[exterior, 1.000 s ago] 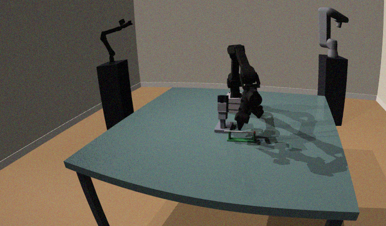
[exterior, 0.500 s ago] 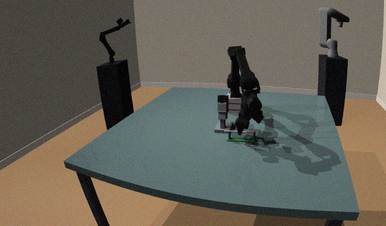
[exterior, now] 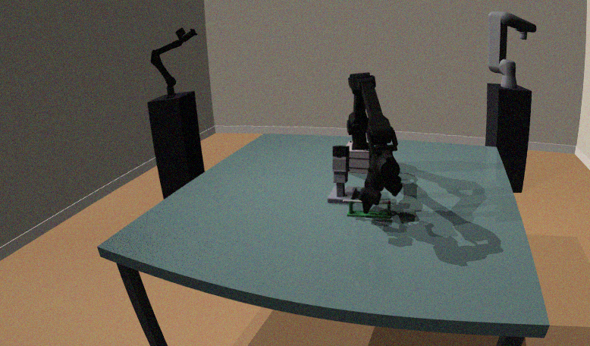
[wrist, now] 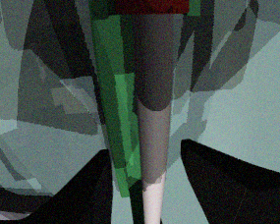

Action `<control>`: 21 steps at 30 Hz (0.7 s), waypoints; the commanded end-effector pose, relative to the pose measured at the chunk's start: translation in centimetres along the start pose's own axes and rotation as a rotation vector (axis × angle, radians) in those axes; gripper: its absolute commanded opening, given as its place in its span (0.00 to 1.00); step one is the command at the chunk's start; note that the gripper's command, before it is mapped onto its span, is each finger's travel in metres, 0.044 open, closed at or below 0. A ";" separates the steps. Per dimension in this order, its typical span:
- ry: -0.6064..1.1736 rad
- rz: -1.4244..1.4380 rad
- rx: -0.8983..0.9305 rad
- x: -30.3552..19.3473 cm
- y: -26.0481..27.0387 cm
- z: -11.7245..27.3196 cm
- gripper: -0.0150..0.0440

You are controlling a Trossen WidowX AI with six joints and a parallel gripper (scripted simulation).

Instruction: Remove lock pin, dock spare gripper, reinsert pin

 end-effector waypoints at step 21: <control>0.004 0.007 0.008 0.1 0.1 -0.5 0.25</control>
Point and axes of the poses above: the point midway between the two fingers, 35 mm back from their tips, its own z axis back along the fingers, its own y axis across the jaws, x = y × z, the point moved 9 cm from there along z, back along the fingers, and after that the axes turned 12 degrees about z, right-handed, at the moved point
